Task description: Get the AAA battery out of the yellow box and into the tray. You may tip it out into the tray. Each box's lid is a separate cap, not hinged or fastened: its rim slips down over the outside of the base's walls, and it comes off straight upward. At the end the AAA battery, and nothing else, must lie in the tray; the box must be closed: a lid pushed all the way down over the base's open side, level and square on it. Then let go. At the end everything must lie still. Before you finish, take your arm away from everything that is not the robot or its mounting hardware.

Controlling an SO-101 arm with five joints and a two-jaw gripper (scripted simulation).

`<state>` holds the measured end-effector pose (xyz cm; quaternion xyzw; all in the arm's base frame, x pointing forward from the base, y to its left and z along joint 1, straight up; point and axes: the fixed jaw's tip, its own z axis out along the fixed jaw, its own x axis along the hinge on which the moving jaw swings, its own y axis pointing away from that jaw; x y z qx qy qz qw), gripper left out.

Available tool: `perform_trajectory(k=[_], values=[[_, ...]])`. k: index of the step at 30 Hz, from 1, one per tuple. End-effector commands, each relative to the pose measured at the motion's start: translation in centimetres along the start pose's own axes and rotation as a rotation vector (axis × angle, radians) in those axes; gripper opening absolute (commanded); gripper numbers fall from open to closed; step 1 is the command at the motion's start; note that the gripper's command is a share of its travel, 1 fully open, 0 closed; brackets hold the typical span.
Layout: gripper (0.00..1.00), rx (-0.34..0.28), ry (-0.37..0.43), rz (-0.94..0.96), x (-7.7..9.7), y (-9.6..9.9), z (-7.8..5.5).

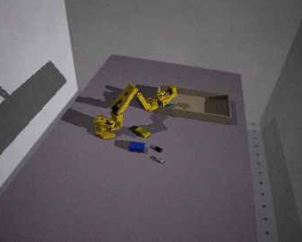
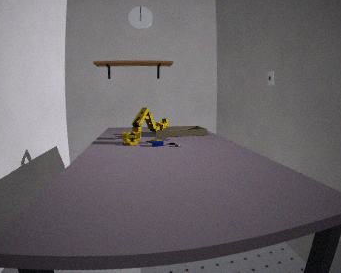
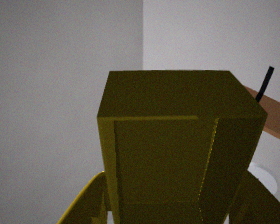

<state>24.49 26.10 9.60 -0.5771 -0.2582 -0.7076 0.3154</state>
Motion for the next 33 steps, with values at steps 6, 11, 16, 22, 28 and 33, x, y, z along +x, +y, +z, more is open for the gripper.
perform_trajectory(k=[6, 11, 16, 22, 28, 33], values=[[0.20, 0.000, 0.039, 0.009, 1.20, 0.01, 0.60], [0.20, 0.000, 0.018, 0.009, 1.08, 0.01, 0.72], [0.20, 0.000, -0.011, 0.008, 0.92, 0.00, 0.86], [0.20, 0.000, -0.038, 0.007, 0.77, 0.00, 0.98], [0.20, 0.000, -0.087, 0.005, 0.51, 0.00, 1.15], [0.20, 0.000, -0.131, 0.004, 0.28, -0.01, 1.26]])
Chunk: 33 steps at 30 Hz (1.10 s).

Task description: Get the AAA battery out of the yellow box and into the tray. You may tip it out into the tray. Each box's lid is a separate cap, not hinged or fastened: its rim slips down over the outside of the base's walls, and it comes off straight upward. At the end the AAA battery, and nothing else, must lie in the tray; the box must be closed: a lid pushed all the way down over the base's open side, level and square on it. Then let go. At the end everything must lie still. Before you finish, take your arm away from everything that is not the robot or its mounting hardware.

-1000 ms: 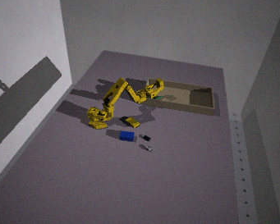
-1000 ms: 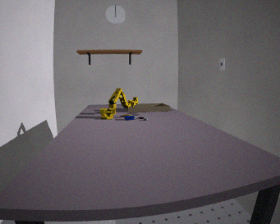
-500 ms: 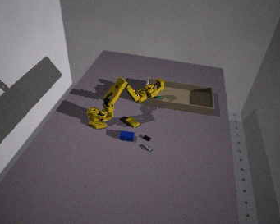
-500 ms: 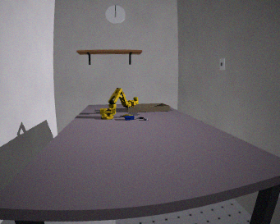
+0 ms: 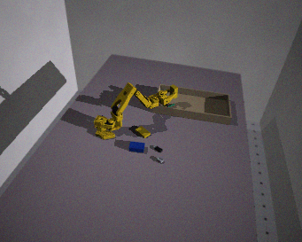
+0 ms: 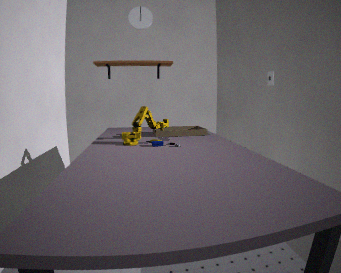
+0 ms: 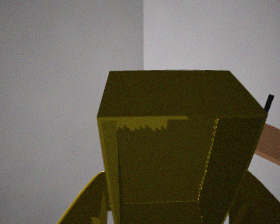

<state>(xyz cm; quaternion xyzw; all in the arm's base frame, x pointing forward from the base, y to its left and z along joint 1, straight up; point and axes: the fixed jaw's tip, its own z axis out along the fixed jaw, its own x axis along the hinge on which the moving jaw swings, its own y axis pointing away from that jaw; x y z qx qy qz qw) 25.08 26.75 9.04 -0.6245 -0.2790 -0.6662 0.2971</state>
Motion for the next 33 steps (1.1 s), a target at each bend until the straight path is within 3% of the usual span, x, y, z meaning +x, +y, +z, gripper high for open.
perform_trajectory(k=[1, 33], values=[[0.20, 0.000, -0.002, 0.003, 1.02, -0.01, 0.40], [0.20, 0.001, -0.210, -0.004, 0.08, -0.03, 0.40]])
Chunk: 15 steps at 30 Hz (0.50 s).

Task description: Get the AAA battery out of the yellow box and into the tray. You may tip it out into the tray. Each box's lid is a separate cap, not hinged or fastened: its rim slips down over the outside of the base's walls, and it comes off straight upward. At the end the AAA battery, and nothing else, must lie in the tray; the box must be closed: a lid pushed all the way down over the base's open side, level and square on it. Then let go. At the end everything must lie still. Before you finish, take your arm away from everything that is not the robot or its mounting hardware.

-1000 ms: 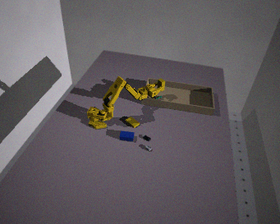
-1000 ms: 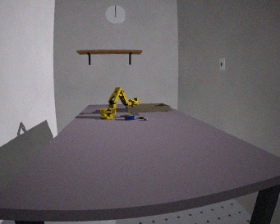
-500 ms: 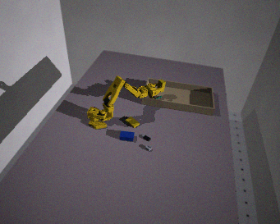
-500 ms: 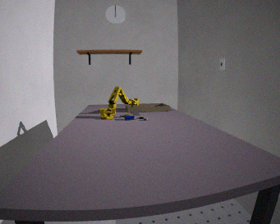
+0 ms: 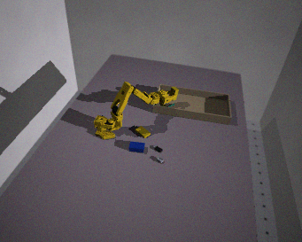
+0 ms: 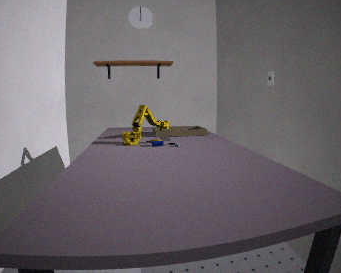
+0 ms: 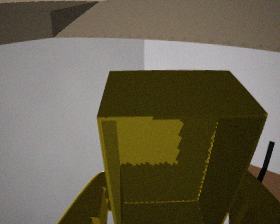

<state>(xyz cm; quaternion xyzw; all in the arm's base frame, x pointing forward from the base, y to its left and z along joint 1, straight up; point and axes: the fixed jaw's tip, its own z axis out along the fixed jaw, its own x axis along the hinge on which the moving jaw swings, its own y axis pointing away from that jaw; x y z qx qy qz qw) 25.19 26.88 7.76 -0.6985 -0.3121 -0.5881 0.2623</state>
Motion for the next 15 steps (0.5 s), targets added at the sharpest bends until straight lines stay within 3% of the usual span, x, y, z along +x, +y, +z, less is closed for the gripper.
perform_trajectory(k=[1, 15], values=[[0.20, 0.001, 0.022, -0.004, 1.38, -0.02, -0.02], [0.20, 0.001, -0.002, -0.005, 1.27, -0.02, -0.06]])
